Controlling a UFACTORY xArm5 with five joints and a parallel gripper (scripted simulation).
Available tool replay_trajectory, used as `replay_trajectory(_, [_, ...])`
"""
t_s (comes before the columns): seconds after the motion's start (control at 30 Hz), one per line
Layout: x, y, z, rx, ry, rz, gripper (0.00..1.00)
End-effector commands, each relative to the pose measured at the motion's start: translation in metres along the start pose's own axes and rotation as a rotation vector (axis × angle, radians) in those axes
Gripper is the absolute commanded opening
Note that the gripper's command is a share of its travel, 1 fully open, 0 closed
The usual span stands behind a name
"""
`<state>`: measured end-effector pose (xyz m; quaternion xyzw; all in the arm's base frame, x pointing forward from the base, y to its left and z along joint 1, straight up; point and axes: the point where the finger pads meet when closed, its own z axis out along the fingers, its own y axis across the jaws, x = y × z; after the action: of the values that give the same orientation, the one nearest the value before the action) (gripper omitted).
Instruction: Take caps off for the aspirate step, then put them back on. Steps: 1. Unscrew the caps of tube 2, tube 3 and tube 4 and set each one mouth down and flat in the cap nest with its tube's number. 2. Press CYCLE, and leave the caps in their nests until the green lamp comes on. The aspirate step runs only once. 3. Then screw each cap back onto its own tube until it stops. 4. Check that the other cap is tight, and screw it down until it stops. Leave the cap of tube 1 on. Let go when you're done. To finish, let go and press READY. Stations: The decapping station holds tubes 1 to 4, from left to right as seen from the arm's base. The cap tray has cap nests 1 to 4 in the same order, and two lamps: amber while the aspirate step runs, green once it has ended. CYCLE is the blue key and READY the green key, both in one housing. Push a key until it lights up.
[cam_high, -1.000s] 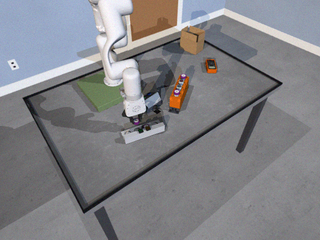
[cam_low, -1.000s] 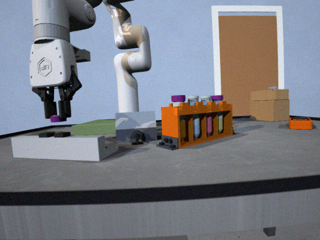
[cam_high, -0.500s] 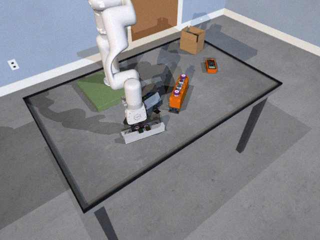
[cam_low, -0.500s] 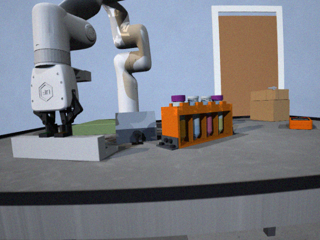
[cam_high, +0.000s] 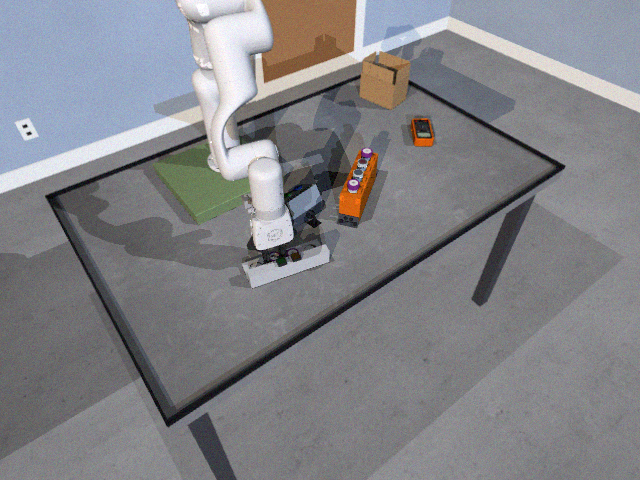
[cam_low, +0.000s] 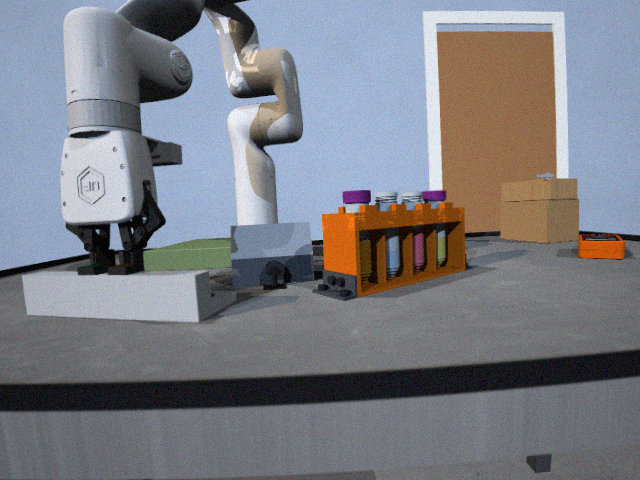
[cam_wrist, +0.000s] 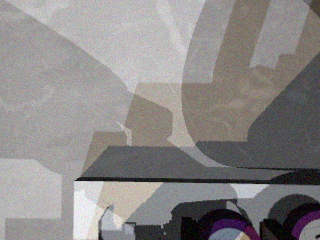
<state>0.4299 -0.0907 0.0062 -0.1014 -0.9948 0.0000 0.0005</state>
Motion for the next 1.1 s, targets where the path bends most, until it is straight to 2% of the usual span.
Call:
replay_trajectory(0.0, [-0.001, 0.000, -0.001, -0.001, -0.003, 0.000, 0.00])
replay_trajectory(1.07, [0.000, 0.000, 0.009, -0.001, -0.003, 0.000, 0.00])
